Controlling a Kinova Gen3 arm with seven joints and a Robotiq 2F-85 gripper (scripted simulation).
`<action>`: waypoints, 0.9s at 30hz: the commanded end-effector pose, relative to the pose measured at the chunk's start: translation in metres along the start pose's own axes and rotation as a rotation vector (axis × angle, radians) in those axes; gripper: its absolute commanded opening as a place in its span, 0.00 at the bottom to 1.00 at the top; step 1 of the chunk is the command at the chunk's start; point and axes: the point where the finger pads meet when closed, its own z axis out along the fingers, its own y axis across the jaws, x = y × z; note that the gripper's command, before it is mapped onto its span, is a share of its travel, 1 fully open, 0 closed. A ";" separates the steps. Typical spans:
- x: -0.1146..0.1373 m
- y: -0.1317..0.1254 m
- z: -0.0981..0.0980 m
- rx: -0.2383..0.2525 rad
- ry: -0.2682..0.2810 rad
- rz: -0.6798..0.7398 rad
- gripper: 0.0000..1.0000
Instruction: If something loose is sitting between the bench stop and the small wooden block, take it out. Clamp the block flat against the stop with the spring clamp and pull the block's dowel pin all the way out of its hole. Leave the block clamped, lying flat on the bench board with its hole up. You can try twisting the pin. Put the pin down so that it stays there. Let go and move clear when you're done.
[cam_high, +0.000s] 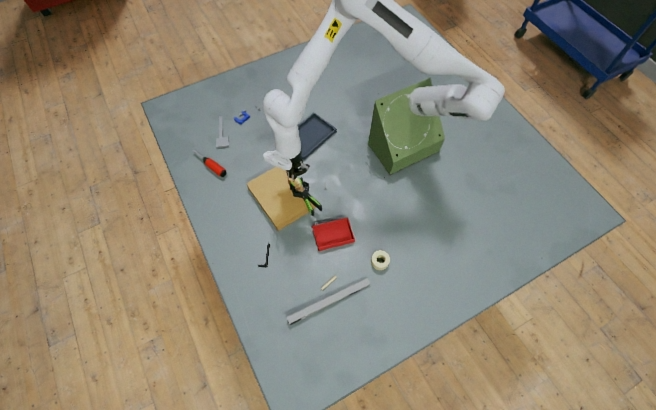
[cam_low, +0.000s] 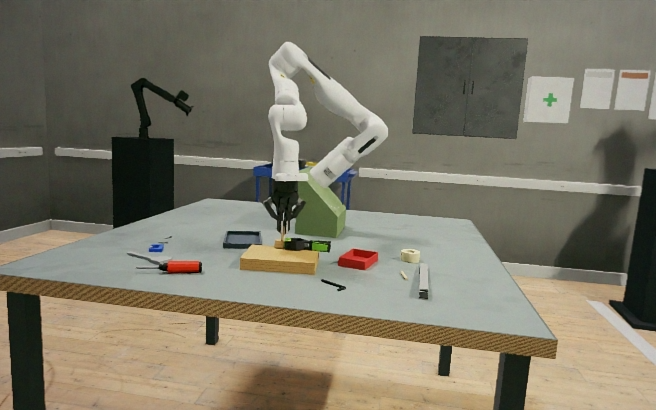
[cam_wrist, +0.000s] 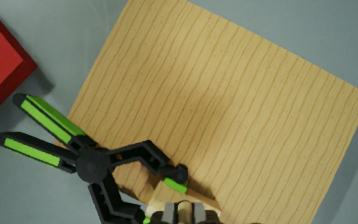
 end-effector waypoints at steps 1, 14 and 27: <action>0.000 0.001 -0.001 -0.002 0.001 -0.010 0.10; 0.000 0.001 -0.001 -0.002 0.001 -0.064 0.10; 0.000 0.001 -0.001 -0.002 0.001 -0.107 0.10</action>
